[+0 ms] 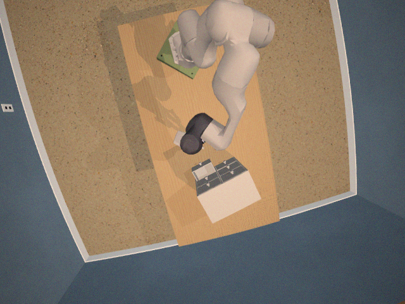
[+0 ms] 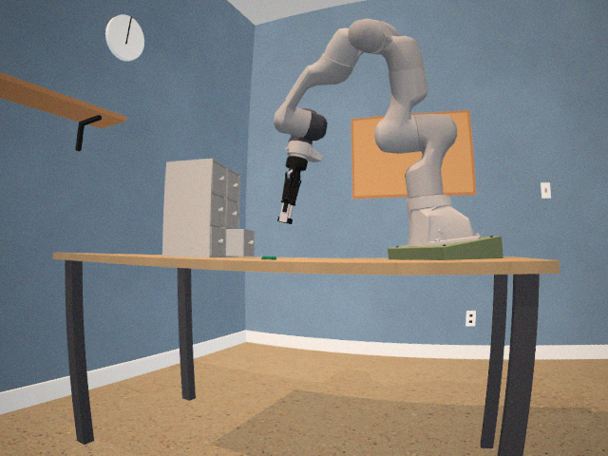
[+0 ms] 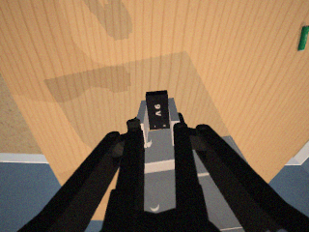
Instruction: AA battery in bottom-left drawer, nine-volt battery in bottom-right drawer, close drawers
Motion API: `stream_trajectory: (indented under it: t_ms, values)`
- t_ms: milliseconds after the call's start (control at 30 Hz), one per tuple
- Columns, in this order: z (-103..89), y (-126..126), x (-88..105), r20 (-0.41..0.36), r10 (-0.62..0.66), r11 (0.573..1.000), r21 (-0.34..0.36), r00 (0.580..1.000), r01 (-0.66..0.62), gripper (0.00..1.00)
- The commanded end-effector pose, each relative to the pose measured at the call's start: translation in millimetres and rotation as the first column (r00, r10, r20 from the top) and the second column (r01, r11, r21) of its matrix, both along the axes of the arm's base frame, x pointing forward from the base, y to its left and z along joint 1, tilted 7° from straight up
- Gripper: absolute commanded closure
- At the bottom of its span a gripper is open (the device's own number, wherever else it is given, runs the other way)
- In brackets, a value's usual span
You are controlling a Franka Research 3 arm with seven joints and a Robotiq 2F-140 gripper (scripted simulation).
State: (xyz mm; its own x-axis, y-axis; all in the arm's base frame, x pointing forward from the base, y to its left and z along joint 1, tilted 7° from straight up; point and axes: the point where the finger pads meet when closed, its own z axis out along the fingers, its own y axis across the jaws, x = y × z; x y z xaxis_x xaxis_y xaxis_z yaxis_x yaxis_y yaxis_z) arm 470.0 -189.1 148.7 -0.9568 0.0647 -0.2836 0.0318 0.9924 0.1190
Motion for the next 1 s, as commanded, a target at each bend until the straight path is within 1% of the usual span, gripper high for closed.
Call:
stream_trajectory:
  t_ms: [0,33,100,233,400,567,600,667,767,900,967]
  values:
    - [3.4,-8,4.6,0.104,0.065,0.997,-0.050,0.993,-0.060,0.86]
    - [3.2,-8,4.3,0.128,0.063,0.997,-0.050,0.990,-0.057,0.86]
    - [3.2,-8,4.3,0.128,0.063,0.997,-0.050,0.990,-0.057,0.86]
    - [1.6,-8,2.2,0.236,0.055,0.998,-0.051,0.970,-0.044,0.86]
    - [-0.6,-8,-0.8,0.377,0.042,0.998,-0.050,0.925,-0.025,0.86]
    - [-2.8,-8,-3.6,0.507,0.024,0.999,-0.043,0.861,-0.003,0.86]
    - [-3.4,-8,-4.3,0.529,0.011,0.999,-0.034,0.848,0.008,0.86]
    - [-3.4,-8,-4.3,0.529,0.011,0.999,-0.034,0.848,0.008,0.86]
    - [-4.8,-8,-6.1,0.611,-0.003,0.999,-0.025,0.792,0.023,0.86]
    - [-6.6,-8,-8.5,0.689,-0.051,0.998,0.013,0.723,0.058,0.86]
    - [-7.4,-8,-9.5,0.727,-0.056,0.998,0.017,0.684,0.064,0.86]
